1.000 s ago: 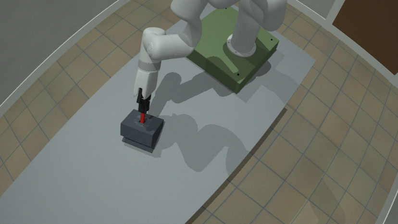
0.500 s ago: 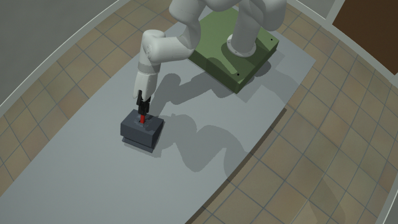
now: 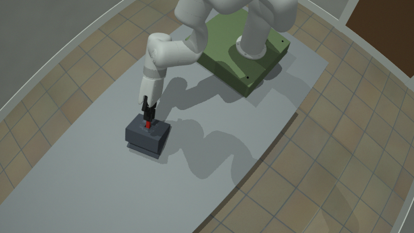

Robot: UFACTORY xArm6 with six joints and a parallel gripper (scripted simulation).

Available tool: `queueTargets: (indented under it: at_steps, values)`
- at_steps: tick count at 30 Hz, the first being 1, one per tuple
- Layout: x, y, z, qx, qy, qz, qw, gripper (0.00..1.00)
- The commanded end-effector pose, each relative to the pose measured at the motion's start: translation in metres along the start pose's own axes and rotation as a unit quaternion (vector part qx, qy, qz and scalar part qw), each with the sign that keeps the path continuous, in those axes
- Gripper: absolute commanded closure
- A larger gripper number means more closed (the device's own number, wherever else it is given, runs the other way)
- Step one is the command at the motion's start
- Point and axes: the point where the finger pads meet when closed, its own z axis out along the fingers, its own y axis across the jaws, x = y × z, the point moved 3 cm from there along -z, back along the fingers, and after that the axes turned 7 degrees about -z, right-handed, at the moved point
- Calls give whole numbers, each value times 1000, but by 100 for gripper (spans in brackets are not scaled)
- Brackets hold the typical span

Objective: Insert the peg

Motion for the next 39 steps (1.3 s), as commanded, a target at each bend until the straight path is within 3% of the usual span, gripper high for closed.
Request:
queueTargets:
  at_steps: [1, 5, 6, 8, 20, 28, 39]
  values:
    - [-1, 2, -1, -1, -1, -1, 1000, 100]
    - [-1, 2, -1, -1, -1, -1, 1000, 100]
    - [-1, 2, -1, -1, -1, -1, 1000, 92]
    - [-1, 2, -1, -1, -1, -1, 1000, 92]
    - [-1, 2, -1, -1, -1, -1, 1000, 2]
    - [-1, 2, -4, -2, -1, -1, 1000, 0]
    - [-4, 5, -38, -5, 0, -1, 1000, 0]
